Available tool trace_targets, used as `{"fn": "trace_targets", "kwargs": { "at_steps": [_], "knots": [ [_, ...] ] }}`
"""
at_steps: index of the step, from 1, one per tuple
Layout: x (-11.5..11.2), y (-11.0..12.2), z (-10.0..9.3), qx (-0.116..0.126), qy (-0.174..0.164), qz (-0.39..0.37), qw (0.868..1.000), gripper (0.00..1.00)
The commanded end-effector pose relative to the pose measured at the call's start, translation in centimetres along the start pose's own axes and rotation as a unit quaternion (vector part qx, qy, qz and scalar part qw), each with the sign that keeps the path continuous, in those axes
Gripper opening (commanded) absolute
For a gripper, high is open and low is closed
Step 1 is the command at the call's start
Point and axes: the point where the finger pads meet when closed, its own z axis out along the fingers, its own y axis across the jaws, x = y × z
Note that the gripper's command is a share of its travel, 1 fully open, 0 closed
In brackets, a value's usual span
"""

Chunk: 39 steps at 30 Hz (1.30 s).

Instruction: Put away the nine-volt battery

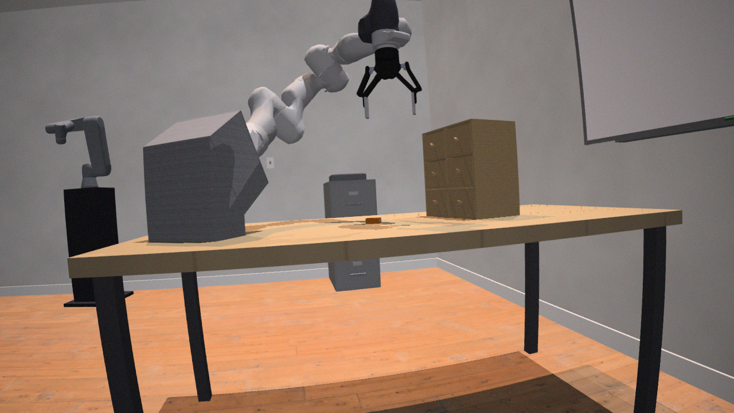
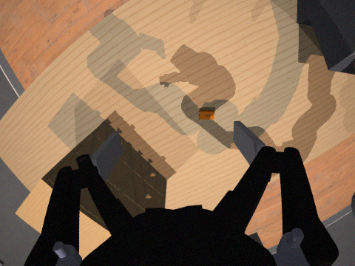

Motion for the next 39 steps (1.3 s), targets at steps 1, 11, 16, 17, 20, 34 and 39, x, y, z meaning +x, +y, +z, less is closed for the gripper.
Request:
{"fn": "trace_targets", "kwargs": {
  "at_steps": [1, 11, 16, 17, 20, 34, 39],
  "knots": [
    [0.2, -0.4, 0.9, 0.005, 0.007, 0.122, 0.992, 1.00],
    [0.2, -0.4, 3.4, 0.005, 0.007, 0.238, 0.971, 1.00],
    [0.2, -0.4, 4.8, 0.005, 0.007, 0.310, 0.951, 1.00],
    [0.2, -0.4, 5.0, 0.005, 0.007, 0.323, 0.946, 1.00],
    [0.3, -0.5, 5.8, 0.005, 0.007, 0.357, 0.934, 1.00],
    [0.3, -0.5, 7.7, 0.006, 0.007, 0.447, 0.894, 1.00],
    [0.3, -0.5, 8.1, 0.006, 0.006, 0.463, 0.886, 1.00]
  ]
}}
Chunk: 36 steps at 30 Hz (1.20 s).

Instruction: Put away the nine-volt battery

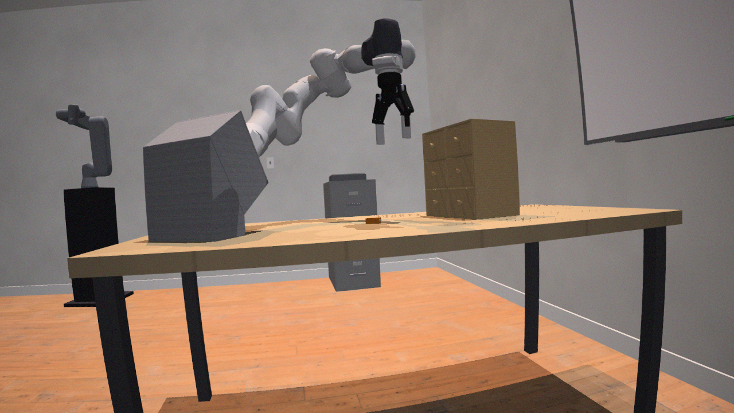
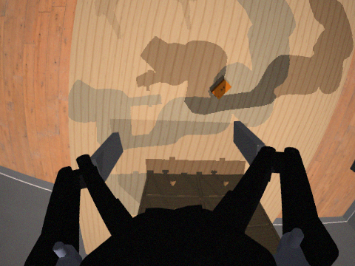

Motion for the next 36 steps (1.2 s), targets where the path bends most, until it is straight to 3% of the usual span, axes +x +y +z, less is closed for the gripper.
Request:
{"fn": "trace_targets", "kwargs": {
  "at_steps": [1, 23, 29, 36],
  "knots": [
    [0.0, -0.3, 0.2, 0.004, 0.001, 0.063, 0.998, 1.00],
    [-0.2, -0.3, 0.5, 0.005, -0.014, 0.068, 0.998, 1.00],
    [-0.8, -0.4, 1.1, 0.008, -0.050, 0.068, 0.996, 1.00],
    [-2.0, -0.6, 2.3, 0.012, -0.123, 0.067, 0.990, 1.00]
  ]
}}
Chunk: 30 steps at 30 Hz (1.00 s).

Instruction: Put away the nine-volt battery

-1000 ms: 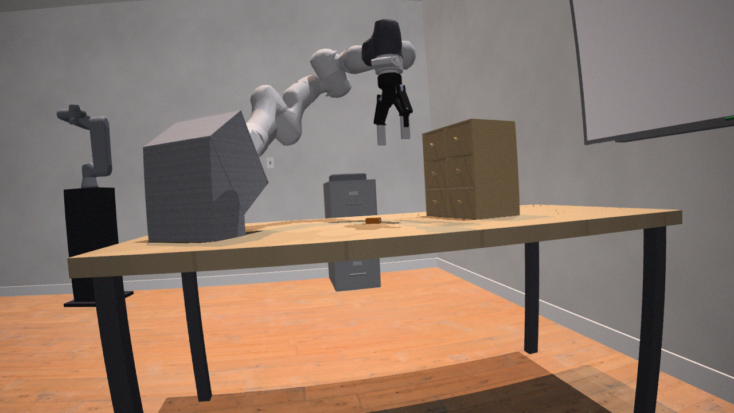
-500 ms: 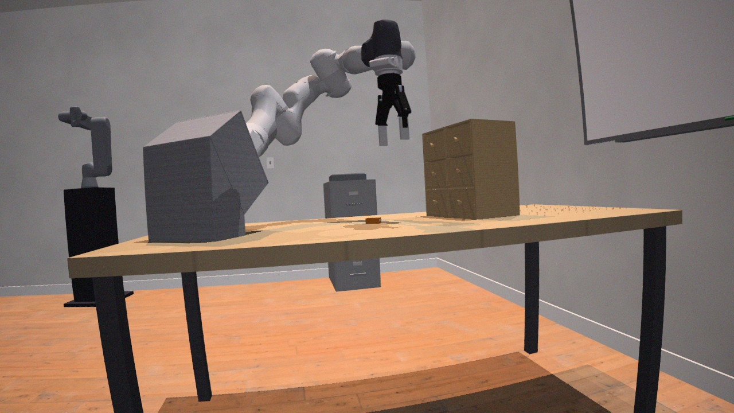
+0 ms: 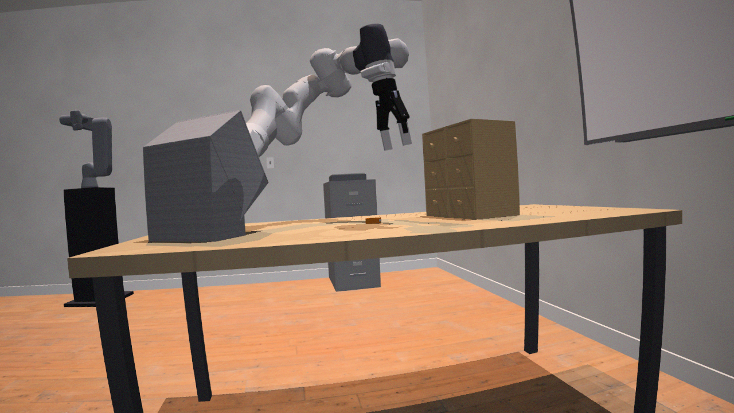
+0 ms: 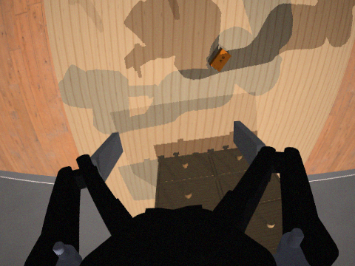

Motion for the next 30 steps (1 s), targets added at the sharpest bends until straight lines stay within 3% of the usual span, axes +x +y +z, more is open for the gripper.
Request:
{"fn": "trace_targets", "kwargs": {
  "at_steps": [1, 4, 12, 19, 21, 30],
  "knots": [
    [-0.9, -0.2, 0.9, 0.002, -0.051, -0.023, 0.998, 1.00],
    [-1.1, -0.2, 1.1, 0.002, -0.064, -0.023, 0.998, 1.00],
    [-2.8, -0.1, 3.4, -0.001, -0.186, -0.023, 0.982, 1.00],
    [-4.5, -0.1, 5.8, -0.004, -0.307, -0.023, 0.952, 1.00],
    [-4.5, -0.1, 5.8, -0.004, -0.307, -0.023, 0.952, 1.00],
    [-6.1, 0.0, 8.0, -0.007, -0.416, -0.022, 0.909, 1.00]
  ]
}}
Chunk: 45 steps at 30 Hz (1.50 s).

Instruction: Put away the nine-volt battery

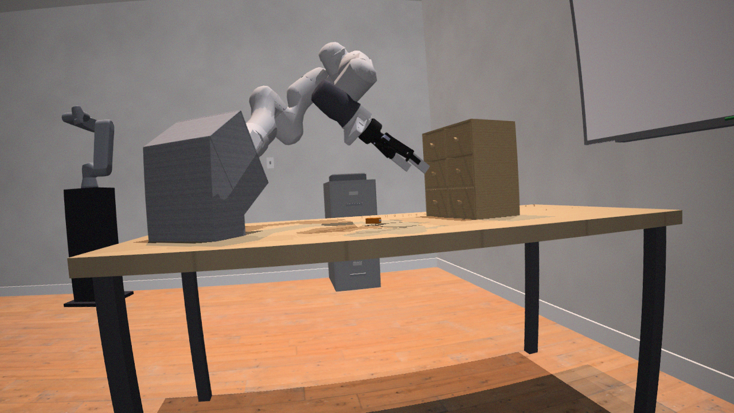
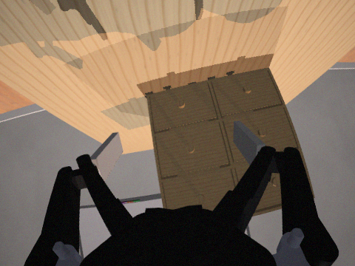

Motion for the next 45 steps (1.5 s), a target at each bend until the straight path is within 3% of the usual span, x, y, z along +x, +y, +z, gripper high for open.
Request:
{"fn": "trace_targets", "kwargs": {
  "at_steps": [1, 6, 15, 29, 30, 45],
  "knots": [
    [-1.2, 0.6, 1.3, -0.017, -0.070, -0.072, 0.995, 1.00],
    [-1.1, 0.6, 2.2, -0.020, -0.109, -0.072, 0.991, 1.00],
    [-1.0, 0.6, 3.0, -0.022, -0.141, -0.071, 0.987, 1.00],
    [-1.0, 0.6, 3.3, -0.023, -0.155, -0.071, 0.985, 1.00],
    [-1.0, 0.6, 3.3, -0.023, -0.155, -0.071, 0.985, 0.20],
    [-1.0, 0.6, 3.3, -0.023, -0.155, -0.071, 0.985, 0.20]
  ]
}}
